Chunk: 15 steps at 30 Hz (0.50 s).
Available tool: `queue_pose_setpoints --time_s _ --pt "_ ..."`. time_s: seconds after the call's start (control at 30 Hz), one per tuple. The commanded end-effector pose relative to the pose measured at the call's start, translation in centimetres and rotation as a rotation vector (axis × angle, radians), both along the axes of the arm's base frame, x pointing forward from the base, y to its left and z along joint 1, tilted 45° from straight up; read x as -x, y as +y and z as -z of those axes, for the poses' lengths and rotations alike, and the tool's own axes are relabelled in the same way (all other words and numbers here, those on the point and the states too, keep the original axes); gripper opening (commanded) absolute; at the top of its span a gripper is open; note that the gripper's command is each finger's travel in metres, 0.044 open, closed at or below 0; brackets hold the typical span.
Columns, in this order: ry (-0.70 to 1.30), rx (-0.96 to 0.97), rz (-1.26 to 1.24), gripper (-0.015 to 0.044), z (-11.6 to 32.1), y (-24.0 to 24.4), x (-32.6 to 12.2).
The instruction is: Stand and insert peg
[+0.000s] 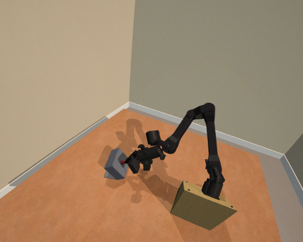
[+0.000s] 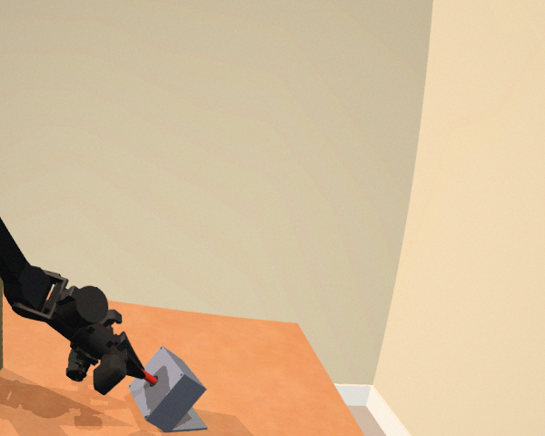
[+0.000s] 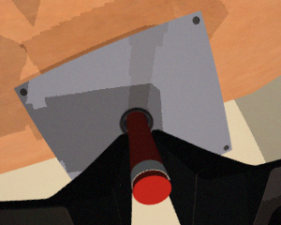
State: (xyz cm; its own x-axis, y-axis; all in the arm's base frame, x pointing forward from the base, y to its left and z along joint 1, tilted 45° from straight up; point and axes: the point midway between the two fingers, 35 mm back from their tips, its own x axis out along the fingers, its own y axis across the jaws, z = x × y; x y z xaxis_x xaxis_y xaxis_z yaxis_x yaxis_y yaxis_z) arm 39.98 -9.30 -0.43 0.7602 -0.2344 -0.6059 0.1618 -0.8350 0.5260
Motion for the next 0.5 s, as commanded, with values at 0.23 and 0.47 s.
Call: queue_pose_setpoints --time_s 0.23,0.47 --pt "-0.006 0.001 -0.003 0.0 0.15 -0.1 -0.61" --pt "-0.006 0.001 -0.003 0.0 0.25 -0.13 -0.83"
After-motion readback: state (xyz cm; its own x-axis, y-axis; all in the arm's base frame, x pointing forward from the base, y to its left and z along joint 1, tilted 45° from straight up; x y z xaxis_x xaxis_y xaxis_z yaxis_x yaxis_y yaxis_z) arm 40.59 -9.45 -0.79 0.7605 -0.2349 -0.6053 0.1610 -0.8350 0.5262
